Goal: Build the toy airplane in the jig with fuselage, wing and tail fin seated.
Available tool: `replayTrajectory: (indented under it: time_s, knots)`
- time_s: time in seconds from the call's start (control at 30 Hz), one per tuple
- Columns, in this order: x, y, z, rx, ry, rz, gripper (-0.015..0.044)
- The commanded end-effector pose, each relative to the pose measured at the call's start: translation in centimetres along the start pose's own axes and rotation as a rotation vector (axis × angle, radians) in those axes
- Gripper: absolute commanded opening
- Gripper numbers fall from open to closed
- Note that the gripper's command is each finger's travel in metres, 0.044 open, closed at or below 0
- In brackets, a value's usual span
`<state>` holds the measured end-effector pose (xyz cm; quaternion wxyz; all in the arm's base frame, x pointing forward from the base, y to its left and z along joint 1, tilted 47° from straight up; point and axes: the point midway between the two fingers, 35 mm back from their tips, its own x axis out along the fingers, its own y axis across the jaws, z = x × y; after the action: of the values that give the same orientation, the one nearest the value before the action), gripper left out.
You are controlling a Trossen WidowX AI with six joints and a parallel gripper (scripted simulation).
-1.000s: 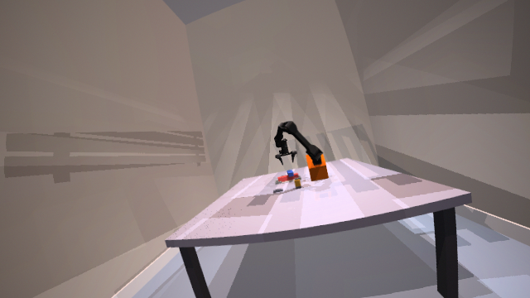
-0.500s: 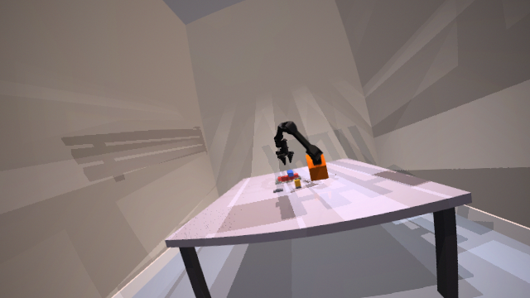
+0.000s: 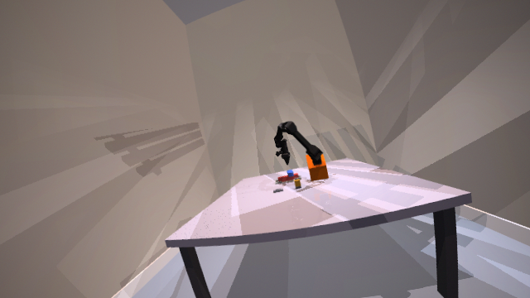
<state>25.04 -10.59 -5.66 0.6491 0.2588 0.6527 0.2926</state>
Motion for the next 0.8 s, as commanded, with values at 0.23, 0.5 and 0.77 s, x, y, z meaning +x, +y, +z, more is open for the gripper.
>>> replayTrajectory:
  time_s: [0.23, 0.5, 0.77]
  knots:
    - [-1.5, 10.4, 1.0, -0.013, -0.002, -0.027, 0.0440]
    - [-1.1, 20.6, -1.9, -0.016, -0.003, -0.020, 0.0440]
    - [0.0, 26.9, -6.6, -0.022, 0.004, 0.010, 0.0440]
